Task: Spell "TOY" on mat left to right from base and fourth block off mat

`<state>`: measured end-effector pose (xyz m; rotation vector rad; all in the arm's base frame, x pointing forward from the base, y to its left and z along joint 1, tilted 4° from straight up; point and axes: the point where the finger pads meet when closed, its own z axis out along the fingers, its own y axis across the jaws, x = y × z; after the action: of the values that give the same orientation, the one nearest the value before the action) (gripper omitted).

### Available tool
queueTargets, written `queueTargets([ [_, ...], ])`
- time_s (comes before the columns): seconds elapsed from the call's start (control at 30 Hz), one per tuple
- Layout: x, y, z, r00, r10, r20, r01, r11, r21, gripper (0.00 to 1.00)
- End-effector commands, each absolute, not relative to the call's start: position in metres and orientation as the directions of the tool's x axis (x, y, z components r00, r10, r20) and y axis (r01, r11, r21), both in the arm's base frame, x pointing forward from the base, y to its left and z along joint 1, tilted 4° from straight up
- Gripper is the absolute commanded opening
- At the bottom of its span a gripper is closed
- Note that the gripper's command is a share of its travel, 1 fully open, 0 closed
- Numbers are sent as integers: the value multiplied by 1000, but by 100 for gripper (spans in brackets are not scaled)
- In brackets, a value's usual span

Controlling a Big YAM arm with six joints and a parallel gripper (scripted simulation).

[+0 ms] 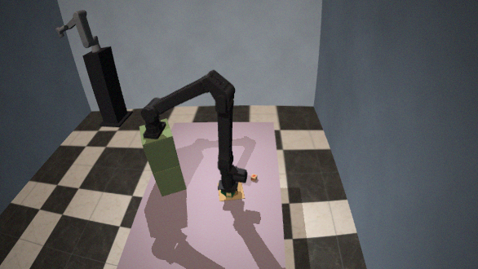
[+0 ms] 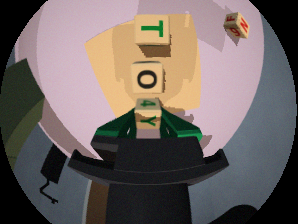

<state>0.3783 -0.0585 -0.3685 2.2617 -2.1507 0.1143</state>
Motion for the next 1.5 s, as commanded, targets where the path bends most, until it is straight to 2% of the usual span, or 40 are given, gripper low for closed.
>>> queueTargets([
  [0.0, 377, -63, -369, 46, -997, 63, -998, -49, -43, 26],
  [1.33, 378, -63, -375, 46, -997, 63, -998, -49, -43, 26],
  [1.47, 378, -63, -375, 46, -997, 63, -998, -49, -43, 34],
])
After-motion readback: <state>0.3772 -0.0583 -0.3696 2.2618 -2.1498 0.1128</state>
